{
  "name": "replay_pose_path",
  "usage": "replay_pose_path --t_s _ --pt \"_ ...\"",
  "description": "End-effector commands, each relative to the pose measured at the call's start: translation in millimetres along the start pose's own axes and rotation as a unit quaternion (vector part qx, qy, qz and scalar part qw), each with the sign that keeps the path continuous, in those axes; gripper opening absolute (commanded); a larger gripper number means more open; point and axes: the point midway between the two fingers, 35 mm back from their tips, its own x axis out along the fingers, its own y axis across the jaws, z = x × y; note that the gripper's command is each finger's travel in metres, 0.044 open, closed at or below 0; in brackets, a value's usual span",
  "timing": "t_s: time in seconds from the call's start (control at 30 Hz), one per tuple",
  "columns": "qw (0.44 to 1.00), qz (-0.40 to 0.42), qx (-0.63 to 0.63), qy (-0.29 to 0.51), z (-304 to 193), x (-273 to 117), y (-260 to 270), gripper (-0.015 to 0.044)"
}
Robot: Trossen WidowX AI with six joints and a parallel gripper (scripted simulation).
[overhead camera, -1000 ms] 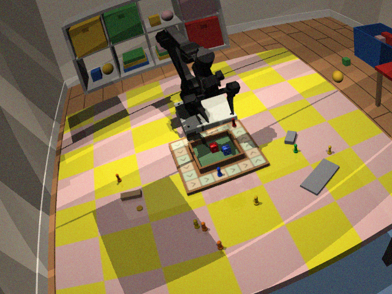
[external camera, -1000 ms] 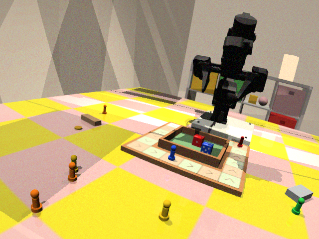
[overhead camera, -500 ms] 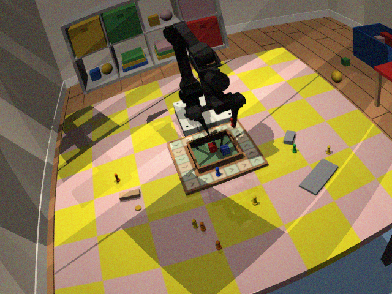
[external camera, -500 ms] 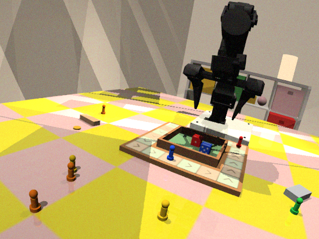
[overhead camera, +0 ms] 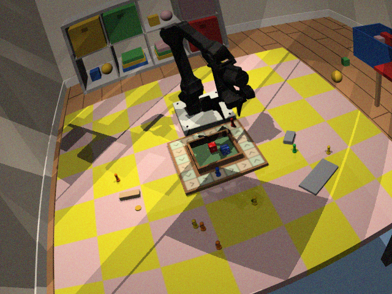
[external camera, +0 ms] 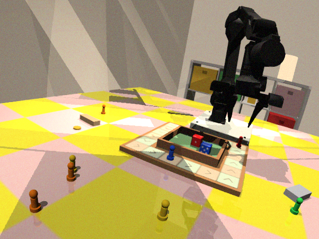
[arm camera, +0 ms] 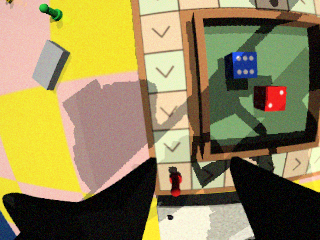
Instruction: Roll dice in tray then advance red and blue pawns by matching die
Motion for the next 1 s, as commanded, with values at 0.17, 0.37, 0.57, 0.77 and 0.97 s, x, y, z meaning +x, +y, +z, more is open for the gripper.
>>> replay_pose_path --t_s 0.17,0.37,0.57,0.77,0.97 --pt "0.999 -0.008 0.028 0.019 -71 16 10 0.0200" --pt "0.999 -0.008 0.028 0.019 -70 26 12 0.0200" --pt "0.999 -0.008 0.028 0.019 -71 33 12 0.0200" --pt "0.999 -0.008 0.028 0.019 -70 43 12 0.0200" --pt "0.999 -0.008 0.028 0.019 -71 53 12 0.0200"
